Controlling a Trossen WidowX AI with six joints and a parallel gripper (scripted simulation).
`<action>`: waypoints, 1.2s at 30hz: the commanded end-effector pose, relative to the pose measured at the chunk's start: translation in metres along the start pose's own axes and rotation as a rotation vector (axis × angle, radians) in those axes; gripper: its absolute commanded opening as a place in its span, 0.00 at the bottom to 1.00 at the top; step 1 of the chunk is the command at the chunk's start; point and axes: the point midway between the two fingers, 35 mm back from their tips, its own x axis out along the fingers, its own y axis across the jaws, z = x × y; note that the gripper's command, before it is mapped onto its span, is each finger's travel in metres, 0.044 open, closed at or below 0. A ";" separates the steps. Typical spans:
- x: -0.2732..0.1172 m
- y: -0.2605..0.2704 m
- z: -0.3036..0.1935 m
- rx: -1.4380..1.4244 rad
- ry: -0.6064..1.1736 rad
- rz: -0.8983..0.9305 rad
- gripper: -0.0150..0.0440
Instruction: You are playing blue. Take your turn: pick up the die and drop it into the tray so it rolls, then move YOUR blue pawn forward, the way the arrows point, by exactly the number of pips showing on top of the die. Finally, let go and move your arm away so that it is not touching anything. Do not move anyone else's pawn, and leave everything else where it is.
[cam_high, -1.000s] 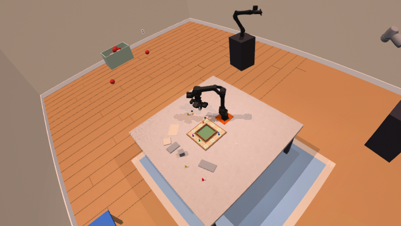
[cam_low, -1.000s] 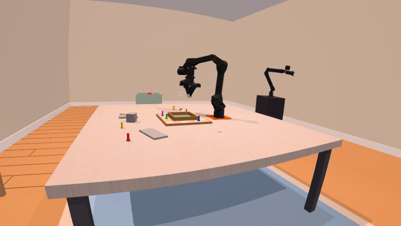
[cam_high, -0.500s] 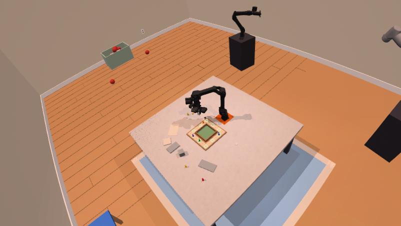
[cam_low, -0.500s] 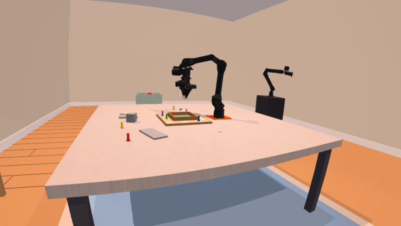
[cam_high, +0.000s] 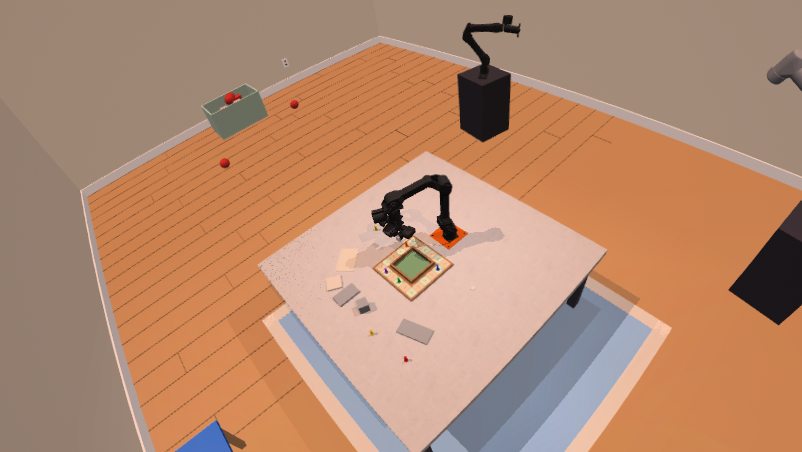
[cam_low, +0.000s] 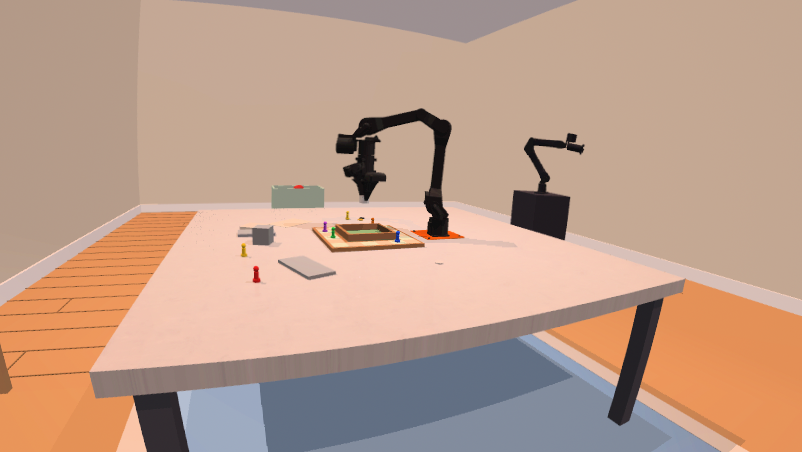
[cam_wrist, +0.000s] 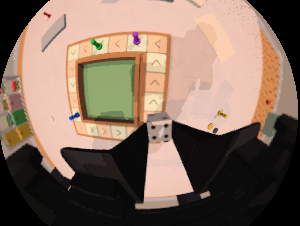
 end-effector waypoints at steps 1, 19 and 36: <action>0.006 0.016 0.010 0.032 0.007 0.004 0.25; 0.017 0.089 0.046 0.161 0.002 0.015 0.25; 0.022 0.102 0.053 0.189 -0.320 -0.006 0.25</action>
